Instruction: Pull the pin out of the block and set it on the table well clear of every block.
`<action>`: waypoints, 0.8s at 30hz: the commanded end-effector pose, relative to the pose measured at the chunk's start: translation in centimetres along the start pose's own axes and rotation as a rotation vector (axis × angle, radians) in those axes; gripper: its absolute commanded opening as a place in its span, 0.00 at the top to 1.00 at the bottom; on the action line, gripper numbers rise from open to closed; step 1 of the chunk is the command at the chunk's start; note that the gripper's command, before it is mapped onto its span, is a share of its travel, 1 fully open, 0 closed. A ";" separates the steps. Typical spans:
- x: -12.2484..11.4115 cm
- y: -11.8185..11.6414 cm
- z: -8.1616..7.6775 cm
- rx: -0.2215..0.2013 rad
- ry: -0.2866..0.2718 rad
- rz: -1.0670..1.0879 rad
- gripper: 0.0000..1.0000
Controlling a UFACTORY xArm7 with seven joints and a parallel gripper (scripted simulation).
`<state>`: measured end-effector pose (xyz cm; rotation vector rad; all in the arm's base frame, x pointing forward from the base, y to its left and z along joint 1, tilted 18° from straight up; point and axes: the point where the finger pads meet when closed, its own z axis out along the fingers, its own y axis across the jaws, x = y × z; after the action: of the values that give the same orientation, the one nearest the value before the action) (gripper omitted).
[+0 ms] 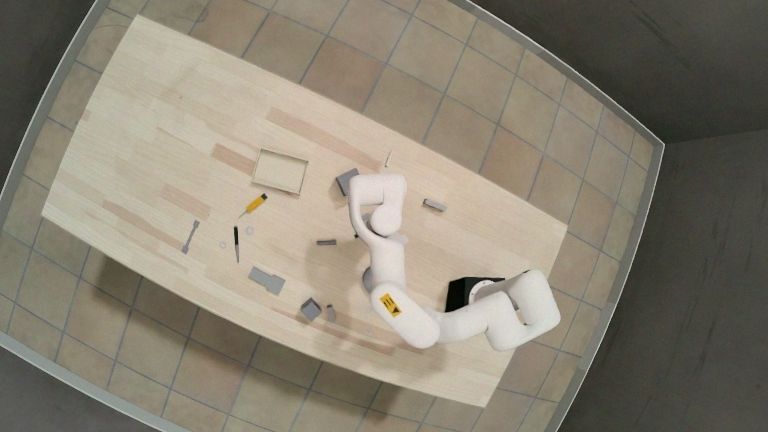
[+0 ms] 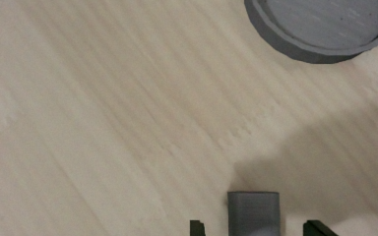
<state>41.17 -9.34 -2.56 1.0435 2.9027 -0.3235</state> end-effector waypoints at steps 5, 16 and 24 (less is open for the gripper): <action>-0.1 0.3 -0.9 -0.006 -0.010 -0.002 0.43; -0.3 -0.2 -1.8 0.011 -0.024 -0.003 0.43; -0.5 -0.6 -2.6 0.027 -0.037 -0.003 0.43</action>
<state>41.17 -9.54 -0.17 1.0278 2.8791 -0.3740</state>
